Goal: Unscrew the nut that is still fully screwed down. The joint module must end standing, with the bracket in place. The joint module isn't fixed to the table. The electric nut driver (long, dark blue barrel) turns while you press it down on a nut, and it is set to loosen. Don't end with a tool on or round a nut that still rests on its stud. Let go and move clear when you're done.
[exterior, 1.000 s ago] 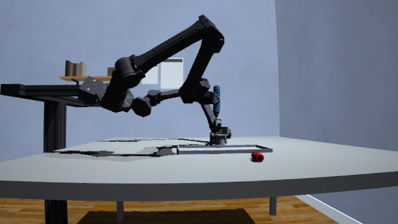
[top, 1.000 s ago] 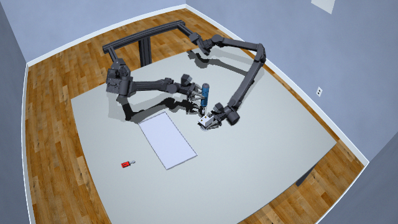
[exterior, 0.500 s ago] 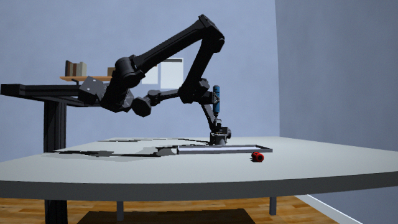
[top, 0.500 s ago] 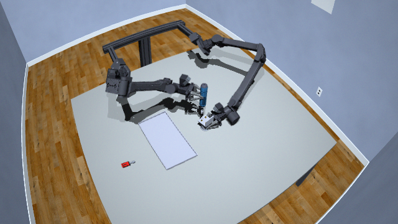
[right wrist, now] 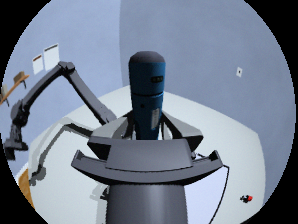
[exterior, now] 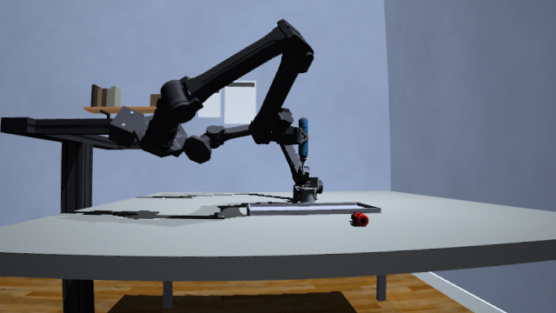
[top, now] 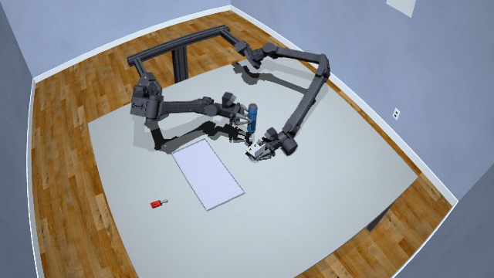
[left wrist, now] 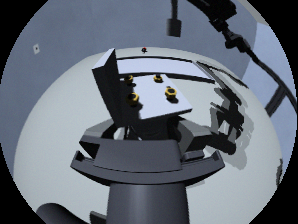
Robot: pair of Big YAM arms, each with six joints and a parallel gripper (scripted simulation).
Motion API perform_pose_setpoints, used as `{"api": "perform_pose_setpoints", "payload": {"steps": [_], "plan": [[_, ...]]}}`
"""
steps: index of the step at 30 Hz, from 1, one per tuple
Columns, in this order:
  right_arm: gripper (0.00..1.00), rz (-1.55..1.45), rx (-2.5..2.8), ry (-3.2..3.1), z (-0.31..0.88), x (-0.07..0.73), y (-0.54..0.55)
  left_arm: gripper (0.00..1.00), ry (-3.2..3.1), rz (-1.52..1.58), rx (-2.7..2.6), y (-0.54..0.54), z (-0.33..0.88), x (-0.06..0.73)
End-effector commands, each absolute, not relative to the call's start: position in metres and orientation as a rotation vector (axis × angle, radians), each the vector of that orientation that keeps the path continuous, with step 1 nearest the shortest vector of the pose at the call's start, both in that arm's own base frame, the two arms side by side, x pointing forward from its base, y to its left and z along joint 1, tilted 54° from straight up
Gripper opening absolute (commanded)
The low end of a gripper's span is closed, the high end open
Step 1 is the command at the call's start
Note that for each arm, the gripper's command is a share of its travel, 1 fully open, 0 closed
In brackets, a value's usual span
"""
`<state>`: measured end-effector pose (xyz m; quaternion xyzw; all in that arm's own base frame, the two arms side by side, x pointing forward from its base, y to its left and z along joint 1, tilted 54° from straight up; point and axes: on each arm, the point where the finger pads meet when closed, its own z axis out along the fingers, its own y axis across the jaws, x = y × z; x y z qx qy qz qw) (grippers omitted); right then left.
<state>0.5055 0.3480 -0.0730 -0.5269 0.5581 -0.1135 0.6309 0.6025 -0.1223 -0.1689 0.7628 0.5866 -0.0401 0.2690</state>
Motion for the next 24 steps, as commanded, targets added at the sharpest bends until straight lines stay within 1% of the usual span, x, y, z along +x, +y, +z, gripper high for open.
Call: {"api": "perform_pose_setpoints", "payload": {"steps": [1, 24], "plan": [[0.42, -0.257, -1.144, 1.179, -0.0263, 0.5180, 0.3666, 0.59, 1.569, -0.103, 2.060, -0.1278, -0.1660, 0.6049], [0.42, -0.257, -1.136, 1.170, -0.0213, 0.5191, 0.3676, 0.59, 1.569, -0.103, 2.060, -0.1278, -0.1660, 0.6049]]}}
